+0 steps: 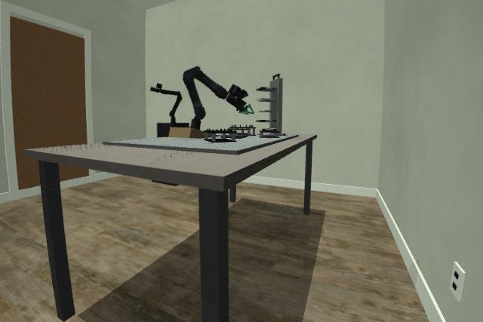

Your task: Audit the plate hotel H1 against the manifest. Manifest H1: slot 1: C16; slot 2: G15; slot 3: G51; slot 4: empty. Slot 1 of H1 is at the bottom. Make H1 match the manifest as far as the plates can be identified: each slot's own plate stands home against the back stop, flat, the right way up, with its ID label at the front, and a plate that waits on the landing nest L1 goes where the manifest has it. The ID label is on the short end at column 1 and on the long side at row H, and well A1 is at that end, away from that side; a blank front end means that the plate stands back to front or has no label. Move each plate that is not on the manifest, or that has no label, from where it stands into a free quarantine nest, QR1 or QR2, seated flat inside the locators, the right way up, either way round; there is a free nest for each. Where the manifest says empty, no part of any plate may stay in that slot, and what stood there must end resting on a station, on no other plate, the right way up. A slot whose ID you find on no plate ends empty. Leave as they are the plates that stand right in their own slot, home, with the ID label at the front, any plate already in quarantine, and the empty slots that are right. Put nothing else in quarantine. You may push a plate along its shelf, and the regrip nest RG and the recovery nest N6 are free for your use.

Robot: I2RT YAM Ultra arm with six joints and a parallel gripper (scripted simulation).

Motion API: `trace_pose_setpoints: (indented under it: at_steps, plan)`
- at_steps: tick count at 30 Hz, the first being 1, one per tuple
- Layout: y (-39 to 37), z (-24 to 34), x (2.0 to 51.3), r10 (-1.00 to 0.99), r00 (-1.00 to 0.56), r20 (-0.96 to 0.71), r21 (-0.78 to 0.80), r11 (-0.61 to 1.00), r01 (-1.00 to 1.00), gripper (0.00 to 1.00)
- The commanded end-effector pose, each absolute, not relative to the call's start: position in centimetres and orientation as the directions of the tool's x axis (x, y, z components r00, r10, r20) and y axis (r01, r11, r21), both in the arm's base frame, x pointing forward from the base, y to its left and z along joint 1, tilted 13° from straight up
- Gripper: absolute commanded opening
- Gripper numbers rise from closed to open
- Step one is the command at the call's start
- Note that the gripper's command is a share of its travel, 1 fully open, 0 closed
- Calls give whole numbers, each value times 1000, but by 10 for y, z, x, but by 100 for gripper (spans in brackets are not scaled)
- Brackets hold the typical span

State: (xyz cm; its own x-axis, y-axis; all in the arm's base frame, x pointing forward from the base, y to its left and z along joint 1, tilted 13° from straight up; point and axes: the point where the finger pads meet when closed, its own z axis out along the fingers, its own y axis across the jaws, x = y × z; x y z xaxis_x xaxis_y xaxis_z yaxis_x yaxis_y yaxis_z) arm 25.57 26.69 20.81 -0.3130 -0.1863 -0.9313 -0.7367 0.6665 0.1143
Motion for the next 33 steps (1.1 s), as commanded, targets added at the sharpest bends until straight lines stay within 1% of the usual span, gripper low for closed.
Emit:
trace_pose_setpoints:
  at_steps: [1, 11, 13, 15, 22, 23, 25, 28, 29, 31, 32, 33]
  plan:
    - [271, 244, 260, -123, -248, -961, 107, 663, -741, 100]
    - [266, 245, 258, -119, -244, -962, 106, 664, -740, 100]
    - [259, 222, 252, -149, -278, -949, 111, 669, -735, 100]
    - [256, 216, 249, -162, -293, -942, 113, 671, -733, 100]
    - [250, 217, 244, -160, -288, -944, 111, 668, -736, 100]
    - [251, 233, 246, -139, -263, -955, 106, 667, -737, 100]
    - [247, 213, 240, -165, -291, -943, 110, 668, -736, 100]
    - [243, 212, 237, -165, -290, -943, 110, 668, -736, 100]
    - [246, 232, 240, -139, -262, -955, 105, 666, -738, 100]
    - [246, 235, 241, -131, -253, -959, 104, 666, -739, 100]
    - [244, 218, 238, -146, -271, -952, 107, 668, -736, 100]
    - [243, 215, 238, -147, -273, -951, 107, 670, -735, 100]
